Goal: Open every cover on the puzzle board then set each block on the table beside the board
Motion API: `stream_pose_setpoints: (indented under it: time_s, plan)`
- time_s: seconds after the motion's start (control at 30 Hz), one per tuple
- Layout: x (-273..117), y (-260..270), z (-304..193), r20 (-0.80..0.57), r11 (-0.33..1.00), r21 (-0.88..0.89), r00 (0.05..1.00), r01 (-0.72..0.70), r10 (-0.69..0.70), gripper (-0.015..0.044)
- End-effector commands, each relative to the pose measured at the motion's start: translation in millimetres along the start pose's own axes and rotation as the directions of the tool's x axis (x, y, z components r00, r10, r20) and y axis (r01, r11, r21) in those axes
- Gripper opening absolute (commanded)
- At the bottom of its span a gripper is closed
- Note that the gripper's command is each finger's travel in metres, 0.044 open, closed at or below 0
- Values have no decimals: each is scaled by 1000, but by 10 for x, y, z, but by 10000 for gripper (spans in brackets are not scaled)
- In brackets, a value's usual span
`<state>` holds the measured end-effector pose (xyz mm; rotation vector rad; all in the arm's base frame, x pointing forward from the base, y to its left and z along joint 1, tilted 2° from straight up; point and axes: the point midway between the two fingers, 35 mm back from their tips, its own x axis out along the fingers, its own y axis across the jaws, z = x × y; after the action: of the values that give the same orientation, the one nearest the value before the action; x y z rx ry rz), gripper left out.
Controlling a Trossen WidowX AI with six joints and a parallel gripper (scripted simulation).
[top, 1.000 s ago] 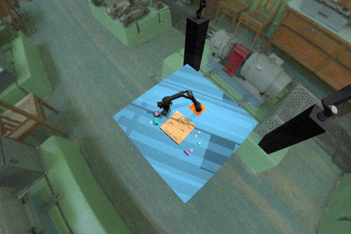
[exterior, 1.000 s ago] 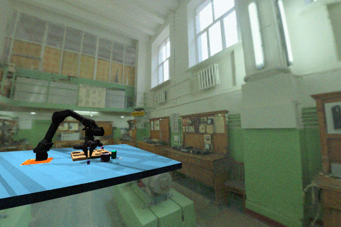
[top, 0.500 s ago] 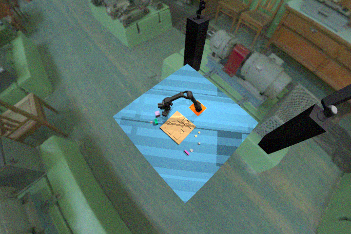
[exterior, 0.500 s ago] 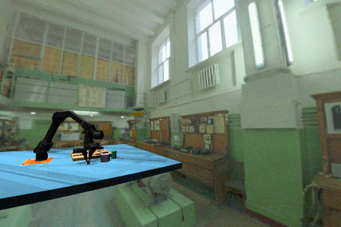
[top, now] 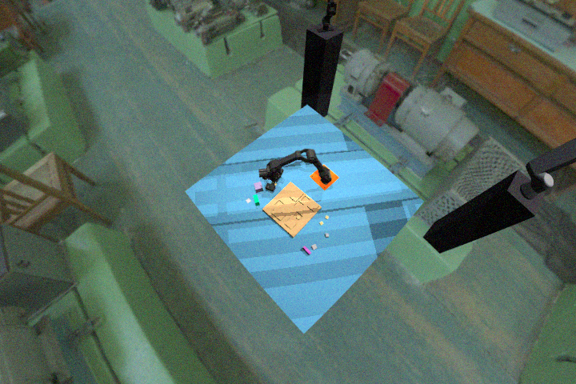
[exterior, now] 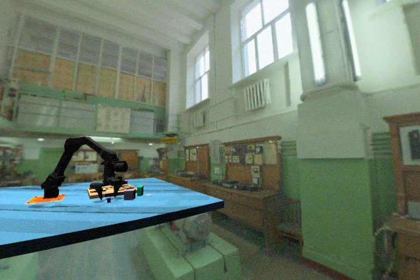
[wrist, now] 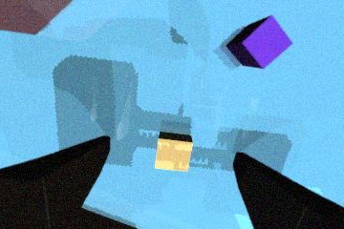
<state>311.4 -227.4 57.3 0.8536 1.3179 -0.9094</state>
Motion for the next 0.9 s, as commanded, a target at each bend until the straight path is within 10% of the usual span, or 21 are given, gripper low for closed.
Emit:
stream_pose_setpoints:
  time_s: [0.0, 0.87]
  plan:
    - [-47, 2, 4, 0, 1000, 0, 1000, 0, 0, 440]
    - [-761, 30, -31, -6, 1000, -24, 1000, -1, 1, 387]
